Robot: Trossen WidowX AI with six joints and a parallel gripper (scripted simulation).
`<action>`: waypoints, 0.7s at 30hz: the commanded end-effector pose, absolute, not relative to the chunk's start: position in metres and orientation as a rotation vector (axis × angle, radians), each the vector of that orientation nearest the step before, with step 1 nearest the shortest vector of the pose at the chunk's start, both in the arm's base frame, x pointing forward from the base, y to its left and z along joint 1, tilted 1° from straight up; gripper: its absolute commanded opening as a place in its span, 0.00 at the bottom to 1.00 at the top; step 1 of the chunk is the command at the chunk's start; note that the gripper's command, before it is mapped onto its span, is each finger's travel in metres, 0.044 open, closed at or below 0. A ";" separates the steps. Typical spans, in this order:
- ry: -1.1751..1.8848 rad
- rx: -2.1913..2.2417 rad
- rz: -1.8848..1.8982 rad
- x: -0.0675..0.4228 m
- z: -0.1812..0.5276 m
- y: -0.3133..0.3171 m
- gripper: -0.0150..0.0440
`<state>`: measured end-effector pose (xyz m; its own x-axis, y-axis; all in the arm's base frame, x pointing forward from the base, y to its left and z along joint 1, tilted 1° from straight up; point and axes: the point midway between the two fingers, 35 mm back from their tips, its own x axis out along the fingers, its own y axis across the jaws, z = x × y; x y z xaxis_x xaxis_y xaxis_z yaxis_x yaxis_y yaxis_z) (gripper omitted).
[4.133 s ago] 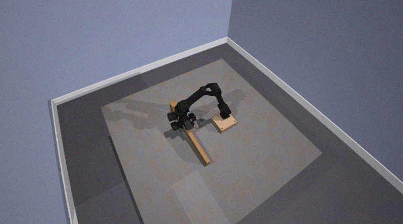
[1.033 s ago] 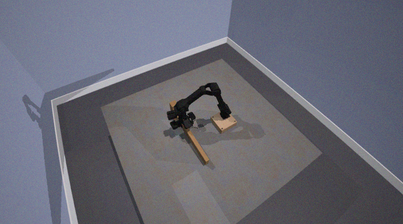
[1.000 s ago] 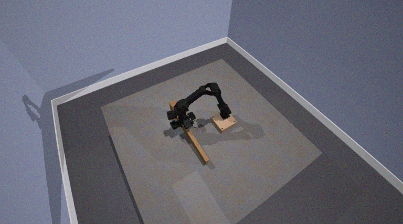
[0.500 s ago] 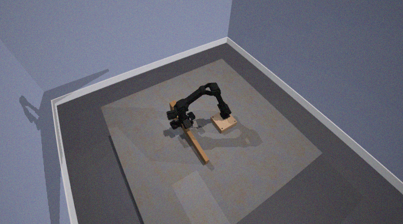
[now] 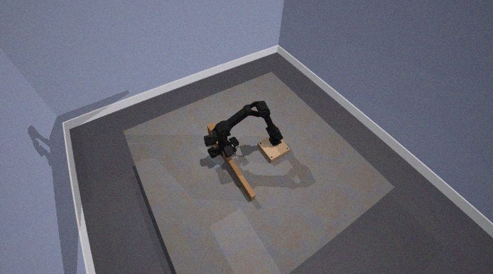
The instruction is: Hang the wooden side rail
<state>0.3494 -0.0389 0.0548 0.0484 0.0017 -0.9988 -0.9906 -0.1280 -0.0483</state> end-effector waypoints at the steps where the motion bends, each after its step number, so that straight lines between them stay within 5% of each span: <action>1: 1.110 -1.333 1.261 0.350 0.056 -0.041 0.25; 21: 1.110 -1.333 1.261 0.351 0.058 -0.042 0.25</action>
